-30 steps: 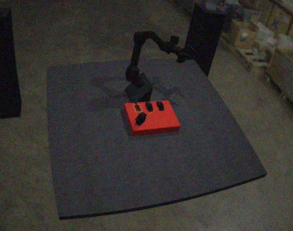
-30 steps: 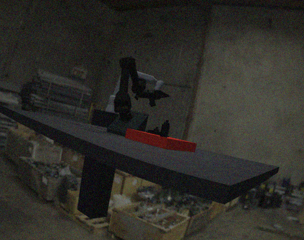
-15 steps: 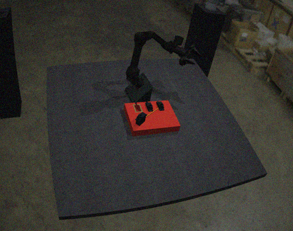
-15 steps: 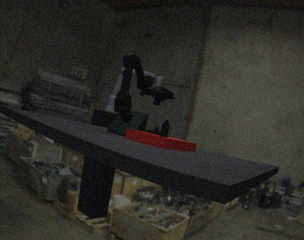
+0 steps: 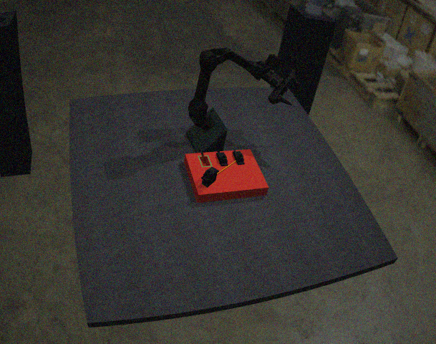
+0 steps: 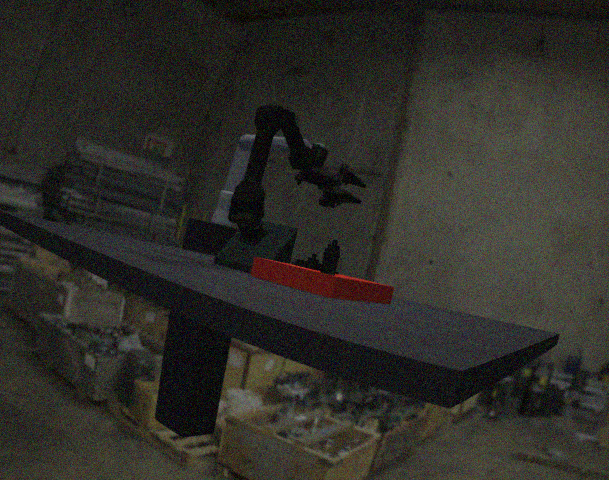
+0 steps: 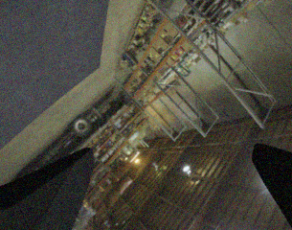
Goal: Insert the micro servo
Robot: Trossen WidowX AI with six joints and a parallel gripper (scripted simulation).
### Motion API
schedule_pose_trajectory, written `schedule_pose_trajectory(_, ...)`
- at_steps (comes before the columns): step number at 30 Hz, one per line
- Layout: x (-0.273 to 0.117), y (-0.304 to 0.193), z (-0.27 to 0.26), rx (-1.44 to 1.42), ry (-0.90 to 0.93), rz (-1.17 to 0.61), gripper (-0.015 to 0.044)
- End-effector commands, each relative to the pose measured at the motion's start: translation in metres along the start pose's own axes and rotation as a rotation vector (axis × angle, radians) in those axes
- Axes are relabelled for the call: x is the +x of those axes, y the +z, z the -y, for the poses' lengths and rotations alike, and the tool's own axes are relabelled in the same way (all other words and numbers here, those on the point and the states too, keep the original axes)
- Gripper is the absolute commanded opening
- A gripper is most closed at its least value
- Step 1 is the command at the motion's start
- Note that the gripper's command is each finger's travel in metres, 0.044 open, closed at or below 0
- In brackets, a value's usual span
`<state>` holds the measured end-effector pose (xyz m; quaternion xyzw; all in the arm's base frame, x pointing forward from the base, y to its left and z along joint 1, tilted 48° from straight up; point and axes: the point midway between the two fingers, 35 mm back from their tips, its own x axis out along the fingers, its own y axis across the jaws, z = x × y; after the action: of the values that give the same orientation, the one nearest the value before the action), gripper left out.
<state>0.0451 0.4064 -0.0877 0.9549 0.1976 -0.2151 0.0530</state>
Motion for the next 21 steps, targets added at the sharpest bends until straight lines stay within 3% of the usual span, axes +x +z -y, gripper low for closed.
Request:
schedule_pose_trajectory(1,0.01,-0.009,-0.008,0.121,0.034,0.023,0.044)
schedule_pose_trajectory(21,0.058,-0.06,-0.065,0.676,0.275,0.042,0.044)
